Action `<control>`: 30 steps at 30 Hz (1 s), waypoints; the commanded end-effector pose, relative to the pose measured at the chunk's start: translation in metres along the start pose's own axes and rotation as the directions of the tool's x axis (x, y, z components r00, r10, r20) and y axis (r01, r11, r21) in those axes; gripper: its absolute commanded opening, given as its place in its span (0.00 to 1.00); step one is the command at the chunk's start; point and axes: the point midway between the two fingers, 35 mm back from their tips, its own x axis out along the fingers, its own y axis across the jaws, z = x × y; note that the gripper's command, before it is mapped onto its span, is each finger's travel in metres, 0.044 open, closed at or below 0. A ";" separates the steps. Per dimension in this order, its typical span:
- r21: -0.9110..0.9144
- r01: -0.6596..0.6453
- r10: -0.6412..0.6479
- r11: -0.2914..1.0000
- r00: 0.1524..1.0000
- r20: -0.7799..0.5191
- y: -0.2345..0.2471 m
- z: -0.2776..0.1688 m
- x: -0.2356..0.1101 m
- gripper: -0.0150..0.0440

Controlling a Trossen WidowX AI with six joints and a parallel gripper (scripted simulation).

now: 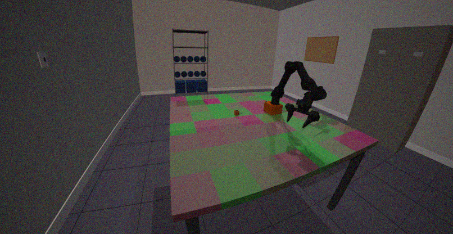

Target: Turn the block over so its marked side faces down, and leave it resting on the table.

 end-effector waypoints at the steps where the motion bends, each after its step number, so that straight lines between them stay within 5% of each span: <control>1: -0.033 0.098 -0.101 0.995 0.991 -0.083 -0.061 0.023 0.030 1.00; 16: 0.014 0.309 -0.278 0.951 0.871 -0.406 -0.294 0.058 0.067 1.00; 30: 0.124 0.285 -0.131 0.951 0.729 -0.672 -0.488 0.004 0.006 1.00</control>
